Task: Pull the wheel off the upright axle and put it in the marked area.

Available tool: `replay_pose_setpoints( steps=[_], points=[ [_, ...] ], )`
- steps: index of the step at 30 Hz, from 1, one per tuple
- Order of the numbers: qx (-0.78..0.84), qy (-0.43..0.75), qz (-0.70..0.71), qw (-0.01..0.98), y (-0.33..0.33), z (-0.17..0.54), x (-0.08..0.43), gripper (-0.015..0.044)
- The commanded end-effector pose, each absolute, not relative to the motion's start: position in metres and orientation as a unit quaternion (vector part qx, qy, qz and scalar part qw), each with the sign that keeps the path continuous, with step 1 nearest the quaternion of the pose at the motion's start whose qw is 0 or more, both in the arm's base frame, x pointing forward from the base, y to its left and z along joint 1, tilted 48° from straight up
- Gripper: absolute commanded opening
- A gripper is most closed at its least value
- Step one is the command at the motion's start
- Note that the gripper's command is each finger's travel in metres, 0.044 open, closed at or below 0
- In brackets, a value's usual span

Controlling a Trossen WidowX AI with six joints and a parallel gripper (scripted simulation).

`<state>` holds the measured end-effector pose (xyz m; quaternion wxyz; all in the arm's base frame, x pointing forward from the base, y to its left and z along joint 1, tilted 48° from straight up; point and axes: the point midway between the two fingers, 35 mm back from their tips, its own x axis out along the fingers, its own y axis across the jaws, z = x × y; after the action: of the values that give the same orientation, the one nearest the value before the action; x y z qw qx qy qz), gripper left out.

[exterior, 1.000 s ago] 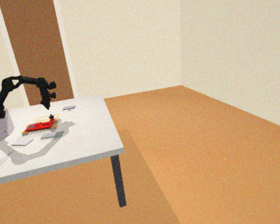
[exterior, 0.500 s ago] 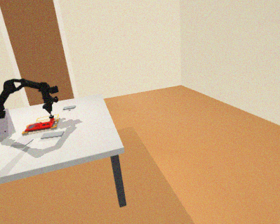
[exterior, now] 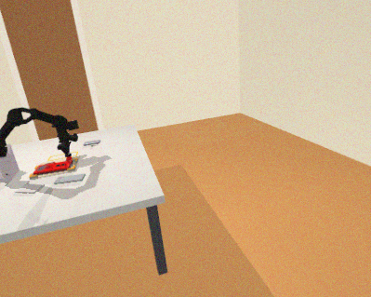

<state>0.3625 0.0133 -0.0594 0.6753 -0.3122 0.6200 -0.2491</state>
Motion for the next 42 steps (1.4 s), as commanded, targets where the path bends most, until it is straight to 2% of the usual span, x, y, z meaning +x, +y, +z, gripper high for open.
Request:
replay_pose_setpoints(
  steps=[1, 4, 10, 42],
  points=[
    [-0.311, 0.620, -0.250, 0.675, 0.0130, -0.0592, 0.3626, 0.0181],
    [-0.311, 0.620, -0.250, 0.675, 0.0130, -0.0592, 0.3626, 0.0161],
    [-0.311, 0.620, -0.250, 0.675, 0.0139, -0.0585, 0.3626, 0.0004],
    [-0.312, 0.620, -0.249, 0.675, 0.0217, -0.0516, 0.3617, 0.0000]
  ],
)
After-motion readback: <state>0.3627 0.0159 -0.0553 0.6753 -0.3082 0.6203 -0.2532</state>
